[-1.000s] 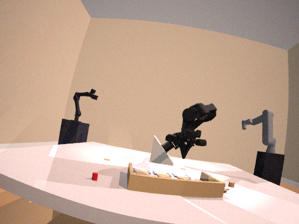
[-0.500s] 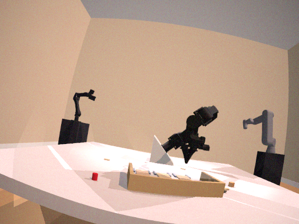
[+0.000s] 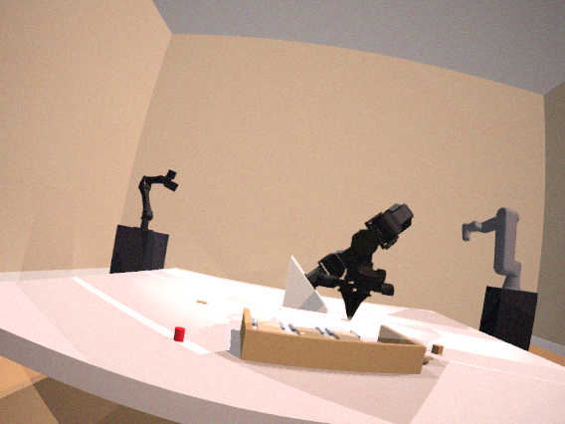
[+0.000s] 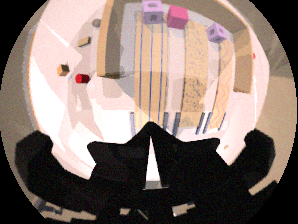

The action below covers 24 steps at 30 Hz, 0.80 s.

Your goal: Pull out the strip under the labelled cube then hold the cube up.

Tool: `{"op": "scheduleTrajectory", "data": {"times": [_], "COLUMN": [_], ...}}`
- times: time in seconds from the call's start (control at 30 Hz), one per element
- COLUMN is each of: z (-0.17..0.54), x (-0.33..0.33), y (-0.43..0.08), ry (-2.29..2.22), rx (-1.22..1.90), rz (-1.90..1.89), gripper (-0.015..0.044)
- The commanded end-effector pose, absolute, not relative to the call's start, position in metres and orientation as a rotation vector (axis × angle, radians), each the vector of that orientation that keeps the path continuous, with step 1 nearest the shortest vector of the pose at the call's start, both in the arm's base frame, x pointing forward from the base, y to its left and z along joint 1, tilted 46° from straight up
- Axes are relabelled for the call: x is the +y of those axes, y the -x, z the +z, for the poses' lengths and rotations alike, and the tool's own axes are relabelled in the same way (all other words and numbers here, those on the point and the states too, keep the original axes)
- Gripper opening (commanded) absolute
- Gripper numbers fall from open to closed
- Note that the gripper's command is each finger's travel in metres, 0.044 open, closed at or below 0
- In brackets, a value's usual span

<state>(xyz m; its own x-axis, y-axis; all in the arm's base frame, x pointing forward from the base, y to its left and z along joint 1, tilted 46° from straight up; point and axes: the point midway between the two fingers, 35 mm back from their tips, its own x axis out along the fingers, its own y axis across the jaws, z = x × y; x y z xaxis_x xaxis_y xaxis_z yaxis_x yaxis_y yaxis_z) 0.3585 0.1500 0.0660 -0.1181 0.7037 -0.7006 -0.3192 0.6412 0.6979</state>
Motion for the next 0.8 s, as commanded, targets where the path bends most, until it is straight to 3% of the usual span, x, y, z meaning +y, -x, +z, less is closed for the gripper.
{"op": "scheduleTrajectory", "data": {"times": [0.0,0.77], "z": [0.059,0.037], "x": [0.155,0.176], "y": [-0.355,-0.348], "ry": [-0.349,-0.352], "rx": [1.456,1.455], "rz": [0.900,0.902], "gripper": [0.0000,0.0000]}}
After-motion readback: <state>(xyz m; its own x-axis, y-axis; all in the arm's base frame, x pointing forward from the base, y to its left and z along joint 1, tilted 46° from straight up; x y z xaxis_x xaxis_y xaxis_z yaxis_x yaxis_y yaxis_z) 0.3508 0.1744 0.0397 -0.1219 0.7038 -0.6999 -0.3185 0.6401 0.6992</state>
